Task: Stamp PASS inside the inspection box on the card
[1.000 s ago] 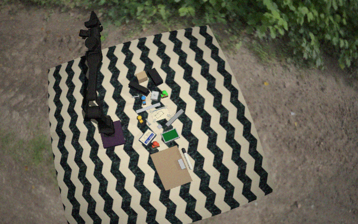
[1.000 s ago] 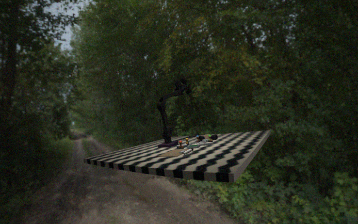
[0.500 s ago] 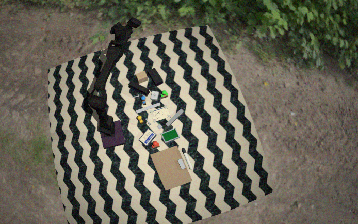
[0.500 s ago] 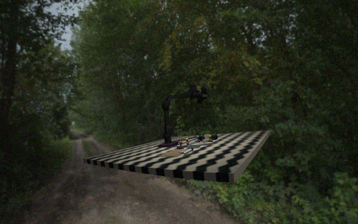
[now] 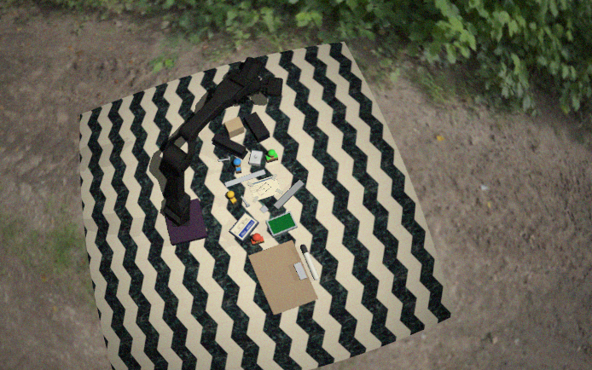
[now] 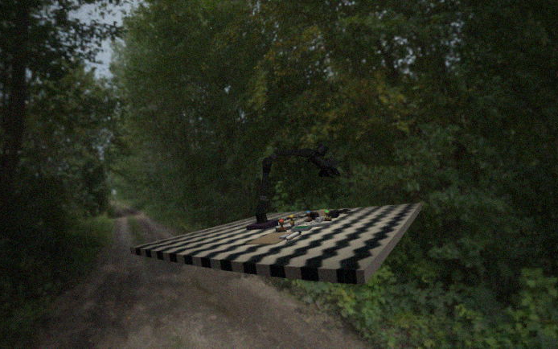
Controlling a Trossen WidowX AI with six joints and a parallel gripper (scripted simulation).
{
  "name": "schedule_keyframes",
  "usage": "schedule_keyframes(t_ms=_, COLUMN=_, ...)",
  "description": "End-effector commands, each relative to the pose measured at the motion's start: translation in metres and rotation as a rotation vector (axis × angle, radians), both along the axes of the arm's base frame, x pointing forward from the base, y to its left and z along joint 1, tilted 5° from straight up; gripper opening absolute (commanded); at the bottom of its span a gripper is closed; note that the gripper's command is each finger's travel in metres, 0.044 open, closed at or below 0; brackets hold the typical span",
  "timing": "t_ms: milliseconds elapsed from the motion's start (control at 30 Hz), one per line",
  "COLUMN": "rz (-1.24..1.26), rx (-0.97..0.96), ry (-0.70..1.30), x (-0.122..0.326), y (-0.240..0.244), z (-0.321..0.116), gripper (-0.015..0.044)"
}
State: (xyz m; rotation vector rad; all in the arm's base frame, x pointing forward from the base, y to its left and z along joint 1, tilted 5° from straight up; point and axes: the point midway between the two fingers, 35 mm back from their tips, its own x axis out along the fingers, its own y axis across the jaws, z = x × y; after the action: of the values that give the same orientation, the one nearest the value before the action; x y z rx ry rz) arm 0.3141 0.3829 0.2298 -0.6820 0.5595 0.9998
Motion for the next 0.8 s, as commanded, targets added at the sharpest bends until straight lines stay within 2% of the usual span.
schedule_keyframes(t_ms=0, rz=-0.255, rx=-0.080, ry=0.213, x=0.023, y=-0.041, z=-0.043, gripper=0.0213)
schedule_keyframes(t_ms=200, rz=-0.705, rx=-0.217, ry=0.523, x=0.038, y=-0.115, z=-0.101, gripper=0.0213)
schedule_keyframes(t_ms=367, rz=-1.047, rx=-0.325, ry=0.699, x=0.033, y=-0.167, z=-0.130, gripper=0.0213)
schedule_keyframes(t_ms=767, rz=-1.060, rx=-0.329, ry=0.705, x=0.030, y=-0.167, z=-0.134, gripper=0.0213)
